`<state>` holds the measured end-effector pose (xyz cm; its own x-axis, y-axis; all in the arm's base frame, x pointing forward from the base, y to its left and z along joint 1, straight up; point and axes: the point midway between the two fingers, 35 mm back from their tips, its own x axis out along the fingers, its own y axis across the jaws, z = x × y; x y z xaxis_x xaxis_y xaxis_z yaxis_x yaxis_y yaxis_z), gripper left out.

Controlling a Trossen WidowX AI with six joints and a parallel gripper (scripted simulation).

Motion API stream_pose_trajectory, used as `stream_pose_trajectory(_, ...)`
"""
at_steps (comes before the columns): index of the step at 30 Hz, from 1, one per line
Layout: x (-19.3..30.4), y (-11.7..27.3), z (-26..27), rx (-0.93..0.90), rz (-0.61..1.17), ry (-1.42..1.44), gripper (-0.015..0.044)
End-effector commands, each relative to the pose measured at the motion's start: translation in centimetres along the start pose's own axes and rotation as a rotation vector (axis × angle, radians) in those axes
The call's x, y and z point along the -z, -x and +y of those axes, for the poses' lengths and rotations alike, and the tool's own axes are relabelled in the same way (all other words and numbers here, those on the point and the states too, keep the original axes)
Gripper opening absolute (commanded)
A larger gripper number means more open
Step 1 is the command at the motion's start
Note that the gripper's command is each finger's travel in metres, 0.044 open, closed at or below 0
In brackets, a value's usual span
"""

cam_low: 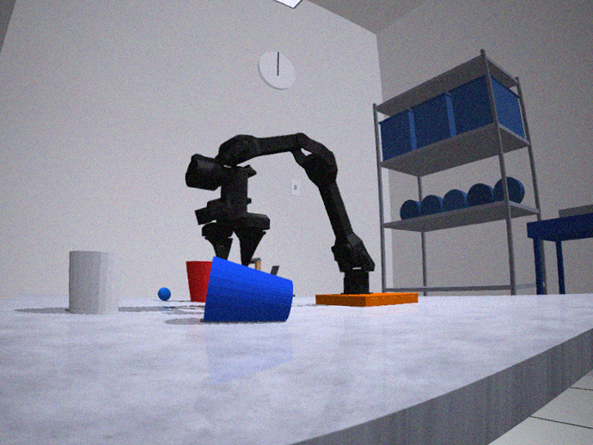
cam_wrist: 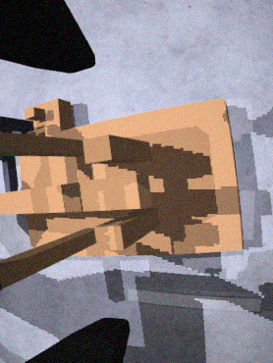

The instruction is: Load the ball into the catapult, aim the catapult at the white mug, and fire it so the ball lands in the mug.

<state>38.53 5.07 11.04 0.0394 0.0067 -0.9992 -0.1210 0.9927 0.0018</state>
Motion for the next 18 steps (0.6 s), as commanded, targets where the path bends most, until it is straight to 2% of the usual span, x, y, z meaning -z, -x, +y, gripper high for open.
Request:
stream_pose_trajectory(1, 0.1, -0.5, 0.0, 0.001, 0.0, 0.006, 0.044)
stream_pose_trajectory(18, 0.0, -3.1, 0.0, 0.001, 0.0, 0.006, 0.044)
